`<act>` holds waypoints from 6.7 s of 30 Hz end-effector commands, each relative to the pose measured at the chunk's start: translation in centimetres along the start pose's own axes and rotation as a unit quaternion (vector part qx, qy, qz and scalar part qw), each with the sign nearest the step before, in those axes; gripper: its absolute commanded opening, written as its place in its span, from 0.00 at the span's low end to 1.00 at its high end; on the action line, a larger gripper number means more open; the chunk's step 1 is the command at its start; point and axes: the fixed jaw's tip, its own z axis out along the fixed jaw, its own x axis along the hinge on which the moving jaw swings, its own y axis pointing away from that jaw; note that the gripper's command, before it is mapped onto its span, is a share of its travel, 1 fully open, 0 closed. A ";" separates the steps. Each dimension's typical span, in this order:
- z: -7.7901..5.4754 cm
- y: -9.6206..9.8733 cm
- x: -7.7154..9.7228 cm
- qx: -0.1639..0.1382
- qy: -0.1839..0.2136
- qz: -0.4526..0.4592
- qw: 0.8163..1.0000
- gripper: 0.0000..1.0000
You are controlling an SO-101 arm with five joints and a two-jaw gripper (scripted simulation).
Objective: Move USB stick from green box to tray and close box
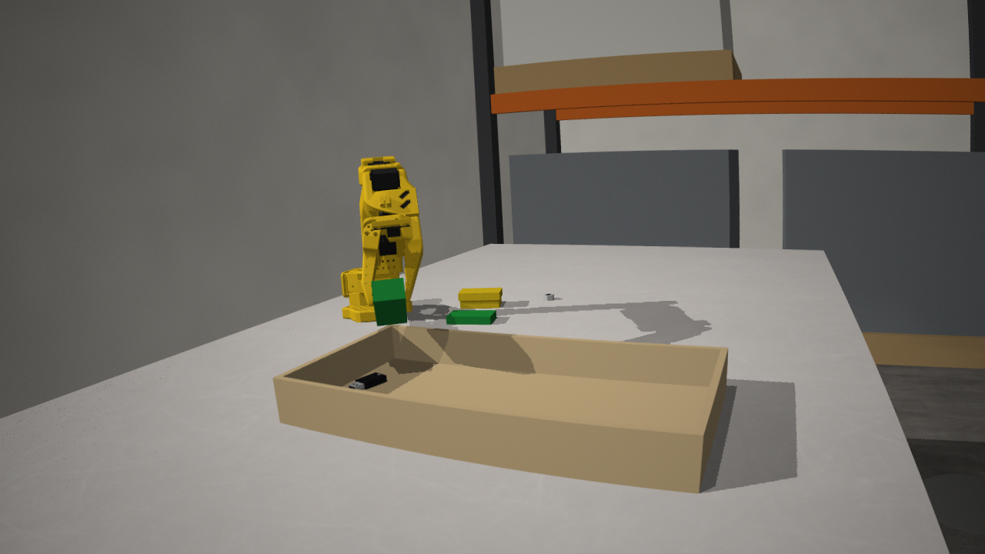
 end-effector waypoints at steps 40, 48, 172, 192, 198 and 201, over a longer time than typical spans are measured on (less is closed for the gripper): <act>-4.0 -0.2 8.2 0.012 0.280 0.002 0.960 0.20; -4.5 -0.2 8.9 0.013 0.308 0.002 0.951 0.20; -8.1 9.1 13.9 0.014 0.323 0.002 0.946 0.20; -8.0 9.2 13.8 0.014 0.323 0.002 0.946 0.20; -7.9 9.2 13.9 0.014 0.323 0.002 0.946 0.20; -7.7 9.2 14.0 0.014 0.323 0.002 0.946 0.20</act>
